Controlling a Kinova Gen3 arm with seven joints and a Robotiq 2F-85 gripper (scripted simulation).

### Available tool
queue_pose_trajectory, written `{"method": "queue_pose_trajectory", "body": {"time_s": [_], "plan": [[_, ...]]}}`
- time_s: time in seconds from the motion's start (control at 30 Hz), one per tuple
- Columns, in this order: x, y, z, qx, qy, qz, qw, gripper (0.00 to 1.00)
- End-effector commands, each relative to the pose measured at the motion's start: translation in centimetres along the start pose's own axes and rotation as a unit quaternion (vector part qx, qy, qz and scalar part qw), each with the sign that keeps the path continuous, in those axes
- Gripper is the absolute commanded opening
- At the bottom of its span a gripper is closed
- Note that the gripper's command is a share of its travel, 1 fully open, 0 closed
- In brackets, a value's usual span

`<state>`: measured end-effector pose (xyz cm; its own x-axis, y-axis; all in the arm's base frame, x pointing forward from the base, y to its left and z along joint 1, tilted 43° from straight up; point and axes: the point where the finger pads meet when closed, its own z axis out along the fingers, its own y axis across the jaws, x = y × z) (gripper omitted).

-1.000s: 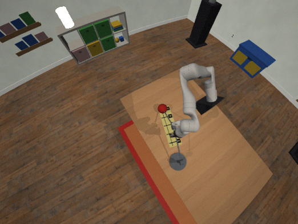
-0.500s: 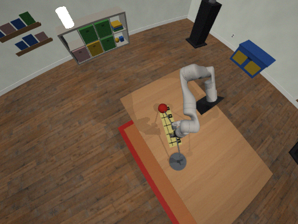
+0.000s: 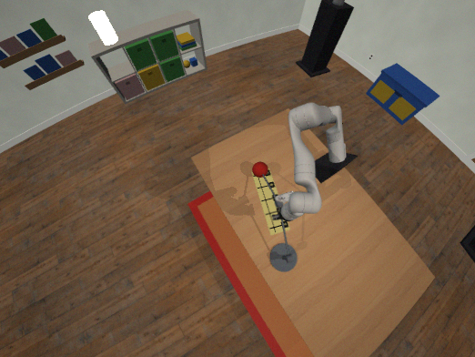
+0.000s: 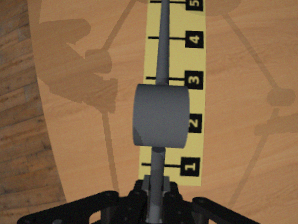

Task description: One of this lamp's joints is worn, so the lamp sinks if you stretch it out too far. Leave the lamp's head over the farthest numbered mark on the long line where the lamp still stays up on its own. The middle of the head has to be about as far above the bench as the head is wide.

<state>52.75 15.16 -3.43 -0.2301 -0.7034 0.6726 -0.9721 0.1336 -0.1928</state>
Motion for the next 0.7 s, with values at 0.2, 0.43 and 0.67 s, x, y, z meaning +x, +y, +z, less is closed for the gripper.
{"method": "queue_pose_trajectory", "body": {"time_s": [0.2, 0.43, 0.67], "plan": [[-0.55, -0.1, -1.21, 0.005, -0.01, 0.0, 1.0, 0.0], [-0.62, -0.09, -1.33, 0.005, -0.01, 0.0, 1.0, 0.0], [-0.88, -0.07, -1.73, 0.004, -0.007, 0.0, 1.0, 0.0]]}}
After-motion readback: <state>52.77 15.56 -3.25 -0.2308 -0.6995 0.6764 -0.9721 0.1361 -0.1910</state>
